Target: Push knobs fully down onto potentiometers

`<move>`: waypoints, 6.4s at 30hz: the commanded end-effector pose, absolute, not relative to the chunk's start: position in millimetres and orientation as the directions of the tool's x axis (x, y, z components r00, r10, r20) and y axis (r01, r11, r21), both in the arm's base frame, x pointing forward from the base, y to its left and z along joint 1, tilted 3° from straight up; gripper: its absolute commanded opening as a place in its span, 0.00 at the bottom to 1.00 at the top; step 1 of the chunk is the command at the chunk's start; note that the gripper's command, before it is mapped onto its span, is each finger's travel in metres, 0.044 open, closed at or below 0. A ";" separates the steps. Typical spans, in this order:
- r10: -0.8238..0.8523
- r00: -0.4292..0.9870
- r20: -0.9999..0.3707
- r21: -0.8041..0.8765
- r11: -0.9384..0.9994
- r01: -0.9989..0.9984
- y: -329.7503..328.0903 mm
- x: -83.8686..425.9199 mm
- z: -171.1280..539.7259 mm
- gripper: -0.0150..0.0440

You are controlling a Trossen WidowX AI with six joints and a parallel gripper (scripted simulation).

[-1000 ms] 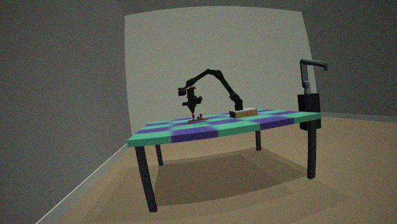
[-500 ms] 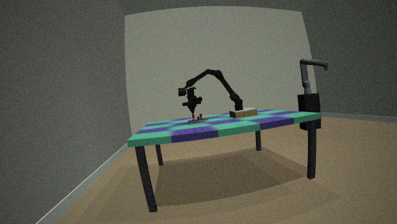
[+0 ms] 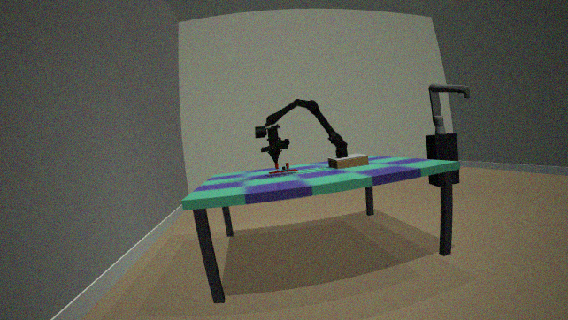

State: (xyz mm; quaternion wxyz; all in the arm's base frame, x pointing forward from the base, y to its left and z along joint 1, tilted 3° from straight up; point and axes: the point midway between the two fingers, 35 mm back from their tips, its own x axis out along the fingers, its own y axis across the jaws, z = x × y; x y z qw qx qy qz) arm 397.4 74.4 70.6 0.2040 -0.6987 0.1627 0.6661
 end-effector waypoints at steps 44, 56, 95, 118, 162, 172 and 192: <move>0.048 0.057 -0.997 -0.069 -0.865 -0.497 75.1 396.8 66.3 0.25; 0.048 0.057 -0.997 -0.069 -0.865 -0.497 75.2 396.9 64.4 0.25; 0.048 0.057 -0.997 -0.069 -0.865 -0.497 75.5 397.2 58.6 0.25; 0.048 0.057 -0.997 -0.069 -0.865 -0.497 75.6 397.3 56.4 0.25; 0.048 0.057 -0.997 -0.069 -0.865 -0.497 75.8 397.5 52.9 0.25; 0.048 0.057 -0.997 -0.069 -0.865 -0.497 75.8 397.5 52.1 0.25; 0.048 0.057 -0.997 -0.069 -0.865 -0.497 75.8 397.6 51.4 0.25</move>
